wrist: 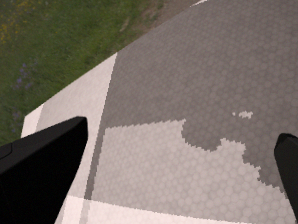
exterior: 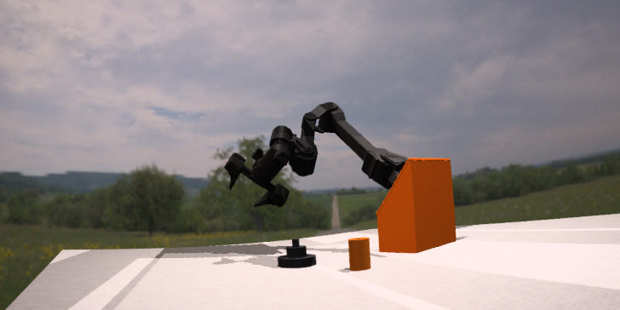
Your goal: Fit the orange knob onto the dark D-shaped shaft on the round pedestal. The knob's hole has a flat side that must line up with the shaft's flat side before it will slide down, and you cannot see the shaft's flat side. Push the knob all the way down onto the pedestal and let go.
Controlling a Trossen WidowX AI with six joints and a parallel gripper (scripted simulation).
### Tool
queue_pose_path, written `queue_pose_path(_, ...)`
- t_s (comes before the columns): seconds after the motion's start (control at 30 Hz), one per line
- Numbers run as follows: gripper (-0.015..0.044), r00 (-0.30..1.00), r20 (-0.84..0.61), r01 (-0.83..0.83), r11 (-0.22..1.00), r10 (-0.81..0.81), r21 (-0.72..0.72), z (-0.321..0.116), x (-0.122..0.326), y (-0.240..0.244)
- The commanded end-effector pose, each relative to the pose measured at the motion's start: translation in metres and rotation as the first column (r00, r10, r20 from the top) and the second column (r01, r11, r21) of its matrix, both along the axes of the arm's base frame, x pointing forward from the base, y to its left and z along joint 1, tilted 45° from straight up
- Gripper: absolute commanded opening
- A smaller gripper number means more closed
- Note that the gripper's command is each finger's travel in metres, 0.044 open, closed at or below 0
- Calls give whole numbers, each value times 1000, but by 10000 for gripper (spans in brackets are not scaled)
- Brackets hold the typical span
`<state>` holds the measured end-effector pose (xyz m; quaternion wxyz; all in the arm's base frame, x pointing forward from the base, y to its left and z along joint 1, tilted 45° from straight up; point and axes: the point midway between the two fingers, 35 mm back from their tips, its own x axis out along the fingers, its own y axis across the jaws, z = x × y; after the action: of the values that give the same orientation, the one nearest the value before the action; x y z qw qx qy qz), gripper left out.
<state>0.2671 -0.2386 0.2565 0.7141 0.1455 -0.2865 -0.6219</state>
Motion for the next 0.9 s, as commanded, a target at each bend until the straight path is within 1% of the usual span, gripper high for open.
queue_pose_path(0.0, 426, 1000, 0, 0, 1000, 0, 0, 0, 0, 0)
queue_pose_path(0.03, 440, 1000, -9, -7, 1000, 7, 3, -1, 3, 1)
queue_pose_path(0.07, 440, 999, -35, -26, 1000, 26, 13, -6, 10, 2)
queue_pose_path(0.17, 440, 973, -180, -130, 988, 143, 78, -33, 50, 17)
queue_pose_path(0.27, 440, 909, -320, -224, 961, 267, 164, -67, 86, 38)
queue_pose_path(0.37, 440, 849, -402, -272, 935, 344, 228, -91, 106, 54)
queue_pose_path(0.63, 440, 656, -559, -330, 859, 507, 393, -152, 137, 100)
queue_pose_path(0.87, 440, 438, -656, -306, 789, 614, 533, -204, 142, 145)
